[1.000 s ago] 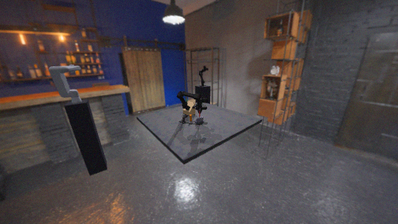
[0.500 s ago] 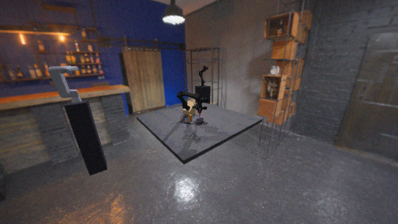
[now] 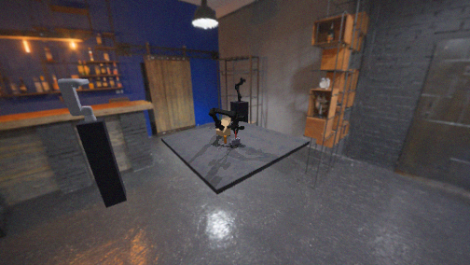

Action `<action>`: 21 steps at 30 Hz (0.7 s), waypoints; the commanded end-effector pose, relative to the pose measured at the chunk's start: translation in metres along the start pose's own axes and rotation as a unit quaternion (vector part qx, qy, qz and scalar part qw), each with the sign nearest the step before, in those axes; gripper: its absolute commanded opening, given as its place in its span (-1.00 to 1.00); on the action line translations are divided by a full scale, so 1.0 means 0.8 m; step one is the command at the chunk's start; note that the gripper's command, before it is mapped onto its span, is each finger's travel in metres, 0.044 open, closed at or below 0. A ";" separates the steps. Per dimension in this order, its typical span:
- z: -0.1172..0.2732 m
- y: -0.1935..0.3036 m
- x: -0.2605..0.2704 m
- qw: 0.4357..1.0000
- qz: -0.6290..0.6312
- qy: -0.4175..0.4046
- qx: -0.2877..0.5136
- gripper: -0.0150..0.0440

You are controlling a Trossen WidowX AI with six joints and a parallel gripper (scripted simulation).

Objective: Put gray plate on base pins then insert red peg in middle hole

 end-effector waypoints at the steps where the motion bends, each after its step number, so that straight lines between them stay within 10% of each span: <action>1: -0.004 0.000 0.000 1.000 0.000 0.000 -0.001 -0.49; 21: -0.018 -0.002 0.001 1.000 -0.002 0.000 0.000 -0.49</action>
Point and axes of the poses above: the point midway between the two fingers, 35 mm back from their tips, its own z axis back along the fingers, its own x axis across the jaws, y = z × x, the point moved 6 cm from there along z, back along the fingers, and after that the axes turned 4 degrees about -z, right-handed, at the moved point
